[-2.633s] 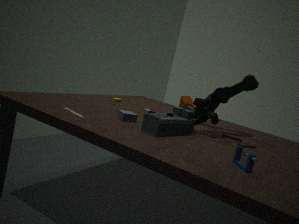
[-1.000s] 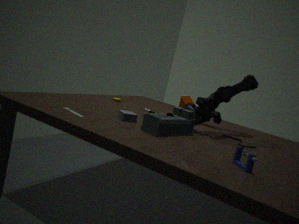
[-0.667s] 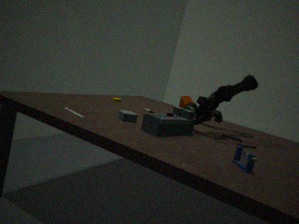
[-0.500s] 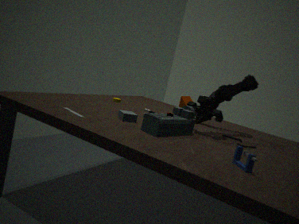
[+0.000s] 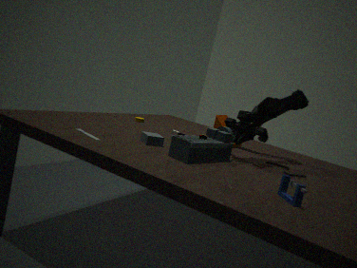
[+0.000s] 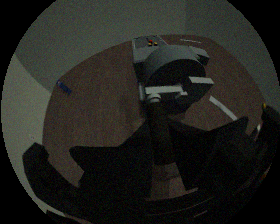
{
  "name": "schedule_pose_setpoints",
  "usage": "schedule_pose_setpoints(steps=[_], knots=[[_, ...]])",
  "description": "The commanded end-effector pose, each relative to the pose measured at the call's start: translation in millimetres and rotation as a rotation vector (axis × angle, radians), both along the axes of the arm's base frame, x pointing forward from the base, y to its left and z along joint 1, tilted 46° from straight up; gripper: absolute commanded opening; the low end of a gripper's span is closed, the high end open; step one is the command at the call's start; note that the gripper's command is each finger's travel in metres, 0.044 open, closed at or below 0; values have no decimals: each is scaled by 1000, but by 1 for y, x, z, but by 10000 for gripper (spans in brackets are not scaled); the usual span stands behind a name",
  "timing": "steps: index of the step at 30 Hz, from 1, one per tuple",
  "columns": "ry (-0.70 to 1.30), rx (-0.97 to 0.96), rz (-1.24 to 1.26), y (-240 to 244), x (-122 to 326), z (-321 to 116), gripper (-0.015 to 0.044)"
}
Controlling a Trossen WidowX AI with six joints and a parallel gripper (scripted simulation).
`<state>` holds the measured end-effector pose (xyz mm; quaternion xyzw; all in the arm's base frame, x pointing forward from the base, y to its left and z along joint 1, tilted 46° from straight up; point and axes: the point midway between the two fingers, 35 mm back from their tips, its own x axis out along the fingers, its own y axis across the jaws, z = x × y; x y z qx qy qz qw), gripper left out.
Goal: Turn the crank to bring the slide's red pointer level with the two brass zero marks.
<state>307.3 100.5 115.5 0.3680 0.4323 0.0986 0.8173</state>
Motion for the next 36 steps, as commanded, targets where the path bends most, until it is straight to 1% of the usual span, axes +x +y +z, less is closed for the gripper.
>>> schedule_pose_setpoints(steps=[1,22,36], knots=[[-9,-1,-8,-8,1,6,0],[-8,-2,-8,-36,-1,4,0],[-8,-3,-8,-44,-3,-4,0]])
